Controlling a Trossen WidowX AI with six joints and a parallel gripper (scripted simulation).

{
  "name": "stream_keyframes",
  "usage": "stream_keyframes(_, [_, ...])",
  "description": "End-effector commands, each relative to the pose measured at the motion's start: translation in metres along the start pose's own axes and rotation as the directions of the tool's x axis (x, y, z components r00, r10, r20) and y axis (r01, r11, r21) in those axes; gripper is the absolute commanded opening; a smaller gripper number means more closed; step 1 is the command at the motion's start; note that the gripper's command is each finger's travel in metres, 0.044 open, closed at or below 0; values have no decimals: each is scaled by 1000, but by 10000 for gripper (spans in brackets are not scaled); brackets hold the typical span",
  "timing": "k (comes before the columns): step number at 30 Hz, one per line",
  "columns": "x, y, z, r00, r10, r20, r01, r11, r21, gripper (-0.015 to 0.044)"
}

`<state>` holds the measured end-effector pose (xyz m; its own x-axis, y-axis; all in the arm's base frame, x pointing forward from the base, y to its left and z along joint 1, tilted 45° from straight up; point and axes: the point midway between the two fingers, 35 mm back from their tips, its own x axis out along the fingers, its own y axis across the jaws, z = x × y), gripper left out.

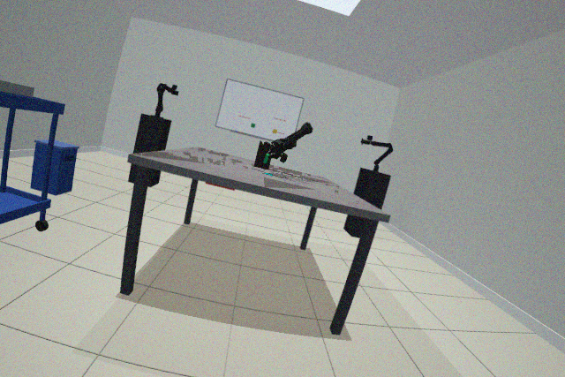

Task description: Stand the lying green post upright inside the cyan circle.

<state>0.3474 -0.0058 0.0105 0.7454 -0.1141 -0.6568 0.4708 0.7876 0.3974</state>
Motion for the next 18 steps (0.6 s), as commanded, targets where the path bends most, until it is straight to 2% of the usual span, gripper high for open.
stream_keyframes(1, [-4, -1, -2, 1000, 3, 18, -3, 1000, 11, 23])
stream_keyframes(18, [-18, 1, 2, 991, 31, 127, -40, 997, 71, 23])
